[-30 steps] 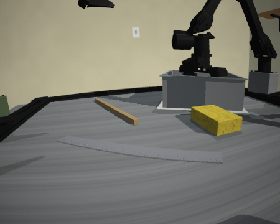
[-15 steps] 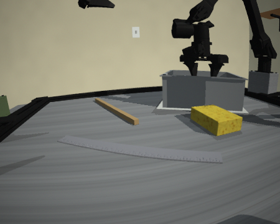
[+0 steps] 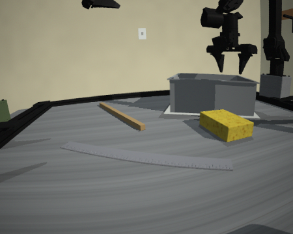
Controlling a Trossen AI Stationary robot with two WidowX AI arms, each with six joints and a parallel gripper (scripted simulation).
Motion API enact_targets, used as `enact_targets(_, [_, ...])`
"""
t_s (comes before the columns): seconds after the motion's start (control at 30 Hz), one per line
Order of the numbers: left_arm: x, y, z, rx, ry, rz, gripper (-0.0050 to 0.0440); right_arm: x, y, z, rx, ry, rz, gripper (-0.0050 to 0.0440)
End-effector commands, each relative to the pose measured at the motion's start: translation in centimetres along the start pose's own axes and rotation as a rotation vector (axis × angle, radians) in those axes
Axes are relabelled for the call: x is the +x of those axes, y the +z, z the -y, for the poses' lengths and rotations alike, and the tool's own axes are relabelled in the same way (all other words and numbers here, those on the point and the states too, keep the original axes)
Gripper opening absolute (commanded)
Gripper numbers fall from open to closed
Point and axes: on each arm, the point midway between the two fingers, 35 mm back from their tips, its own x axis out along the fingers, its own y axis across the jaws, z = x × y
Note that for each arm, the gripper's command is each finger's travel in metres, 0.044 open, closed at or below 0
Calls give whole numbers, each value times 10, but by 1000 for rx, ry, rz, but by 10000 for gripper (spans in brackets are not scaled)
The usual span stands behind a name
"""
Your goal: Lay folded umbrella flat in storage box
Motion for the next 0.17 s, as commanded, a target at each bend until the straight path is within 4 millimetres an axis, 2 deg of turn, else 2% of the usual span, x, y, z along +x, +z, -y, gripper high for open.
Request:
enact_targets(0.0, [0,-1,0,1,1,-1,400,0,-38,-17,-1,4,-7,400])
enact_targets(0.13, [0,-1,0,1,1,-1,400,5,-72,-32,0,4,-7,400])
